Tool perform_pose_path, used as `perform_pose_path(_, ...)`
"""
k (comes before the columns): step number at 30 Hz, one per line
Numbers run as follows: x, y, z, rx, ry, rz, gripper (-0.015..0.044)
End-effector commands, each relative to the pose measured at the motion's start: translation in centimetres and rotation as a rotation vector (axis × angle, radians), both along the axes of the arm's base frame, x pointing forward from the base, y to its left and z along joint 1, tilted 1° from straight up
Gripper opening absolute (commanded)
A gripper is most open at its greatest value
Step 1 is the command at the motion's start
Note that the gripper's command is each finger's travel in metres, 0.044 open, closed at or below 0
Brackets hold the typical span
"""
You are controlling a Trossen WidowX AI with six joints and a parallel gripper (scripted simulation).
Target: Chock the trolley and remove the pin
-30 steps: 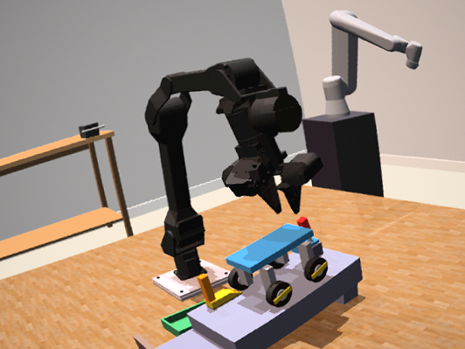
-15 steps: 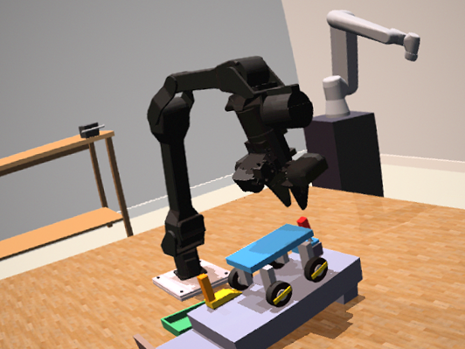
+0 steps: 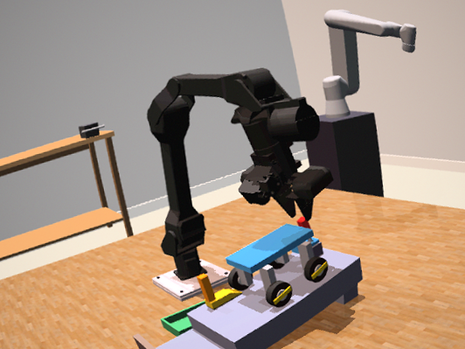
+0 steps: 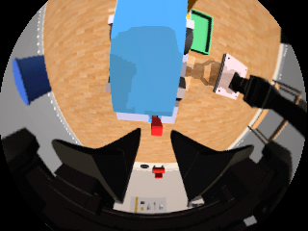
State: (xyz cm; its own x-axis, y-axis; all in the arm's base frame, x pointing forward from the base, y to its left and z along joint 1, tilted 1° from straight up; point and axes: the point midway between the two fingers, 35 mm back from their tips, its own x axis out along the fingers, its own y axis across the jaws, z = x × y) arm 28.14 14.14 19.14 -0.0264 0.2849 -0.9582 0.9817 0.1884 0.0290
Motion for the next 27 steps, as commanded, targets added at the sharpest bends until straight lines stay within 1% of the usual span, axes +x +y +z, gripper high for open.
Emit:
perform_pose_path(1, -0.1, 0.1, -0.4, 0.003, 0.005, -0.006, 0.019)
perform_pose_path(27, -0.2, 1.2, -3.8, 0.004, 0.005, -0.006, 0.019)
